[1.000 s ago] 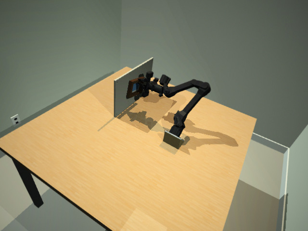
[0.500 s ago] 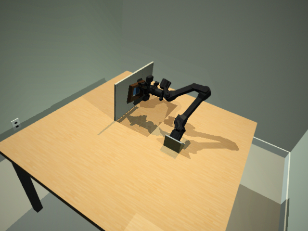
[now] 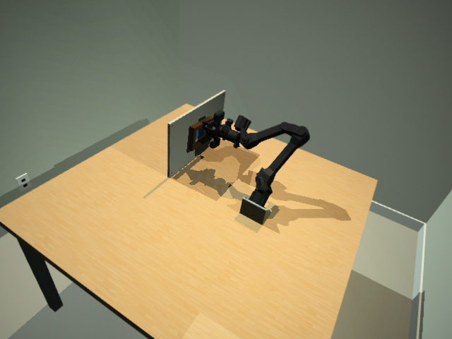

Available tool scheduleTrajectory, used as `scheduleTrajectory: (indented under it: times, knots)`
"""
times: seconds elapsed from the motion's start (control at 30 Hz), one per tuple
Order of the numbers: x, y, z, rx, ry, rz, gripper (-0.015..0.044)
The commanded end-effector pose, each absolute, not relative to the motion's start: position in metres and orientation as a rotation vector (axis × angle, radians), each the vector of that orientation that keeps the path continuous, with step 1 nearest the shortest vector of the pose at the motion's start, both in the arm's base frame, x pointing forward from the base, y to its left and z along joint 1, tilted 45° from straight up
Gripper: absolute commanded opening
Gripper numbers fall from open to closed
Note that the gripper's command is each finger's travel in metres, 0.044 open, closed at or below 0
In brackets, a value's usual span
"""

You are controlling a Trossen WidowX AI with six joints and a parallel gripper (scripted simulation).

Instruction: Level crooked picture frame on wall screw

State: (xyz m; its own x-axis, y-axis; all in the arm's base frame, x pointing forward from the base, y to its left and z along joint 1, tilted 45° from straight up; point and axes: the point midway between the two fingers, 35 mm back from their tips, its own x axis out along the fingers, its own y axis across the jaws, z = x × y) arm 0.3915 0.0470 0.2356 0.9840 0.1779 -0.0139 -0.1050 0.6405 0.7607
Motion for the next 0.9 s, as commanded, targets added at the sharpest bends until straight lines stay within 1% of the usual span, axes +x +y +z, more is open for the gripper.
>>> scheduleTrajectory:
  times: [0.0, 0.47, 0.8, 0.87]
  knots:
    - [0.3916, 0.0468, 0.2353, 0.841, 0.087, 0.163, 0.0000]
    - [0.3916, 0.0465, 0.2347, 0.768, 0.080, 0.166, 0.0000]
    - [0.3915, 0.0467, 0.2350, 0.786, 0.083, 0.164, 0.0260]
    - [0.3915, 0.0467, 0.2350, 0.786, 0.083, 0.164, 0.0260]
